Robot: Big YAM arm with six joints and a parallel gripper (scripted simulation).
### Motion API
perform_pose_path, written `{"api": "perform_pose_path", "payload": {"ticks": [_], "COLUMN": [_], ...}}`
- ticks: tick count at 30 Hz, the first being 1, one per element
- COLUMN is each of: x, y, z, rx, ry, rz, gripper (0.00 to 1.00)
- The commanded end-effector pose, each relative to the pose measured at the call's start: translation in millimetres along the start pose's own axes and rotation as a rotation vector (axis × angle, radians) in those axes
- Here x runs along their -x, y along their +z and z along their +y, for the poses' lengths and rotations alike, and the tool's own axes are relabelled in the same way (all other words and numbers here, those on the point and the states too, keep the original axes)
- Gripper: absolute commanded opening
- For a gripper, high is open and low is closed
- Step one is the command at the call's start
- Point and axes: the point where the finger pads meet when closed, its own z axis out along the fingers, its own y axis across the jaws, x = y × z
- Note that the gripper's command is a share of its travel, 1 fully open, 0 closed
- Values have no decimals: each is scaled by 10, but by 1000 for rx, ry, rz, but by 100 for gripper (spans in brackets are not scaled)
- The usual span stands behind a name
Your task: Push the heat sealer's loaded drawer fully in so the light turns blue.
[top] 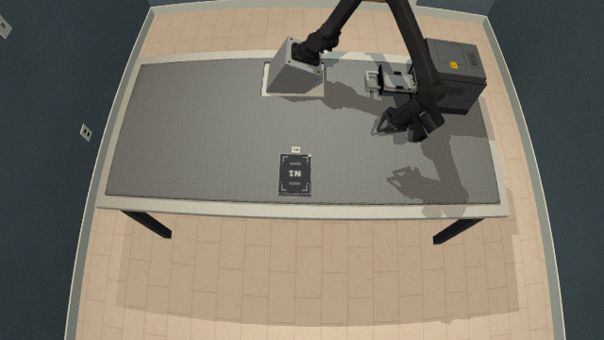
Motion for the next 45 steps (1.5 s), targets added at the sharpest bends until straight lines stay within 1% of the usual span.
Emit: {"api": "perform_pose_path", "payload": {"ticks": [1,3,7,9,10,13,15,24,26,27,28,30,31,39,41,43,44,45], "x": [179,176,170,170,170,209,198,187,187,219,242,190,180,149,137,137,177,169], "y": [-105,-104,-100,-100,-99,-100,-98,-90,-90,-61,-68,-88,-87,-79,-77,-77,-37,-36], "z": [218,294,446,446,484,626,702,1061,1061,1041,1078,1236,1273,1599,1684,1684,1578,1617], "rx": [38,55,52,52,51,89,106,104,104,115,128,150,157,158,181,181,183,194], "ry": [-88,-147,-149,-149,-132,-241,-300,-279,-279,-317,-345,-427,-453,-431,-516,-516,-521,-553], "rz": [-34,-27,-17,-17,-15,-26,-19,-9,-9,-9,-14,-14,-10,-9,-11,-11,10,11], "gripper": [45,45,45,45,45,45,45,45,45,45,45,45,45,45,45,45,45,45]}}
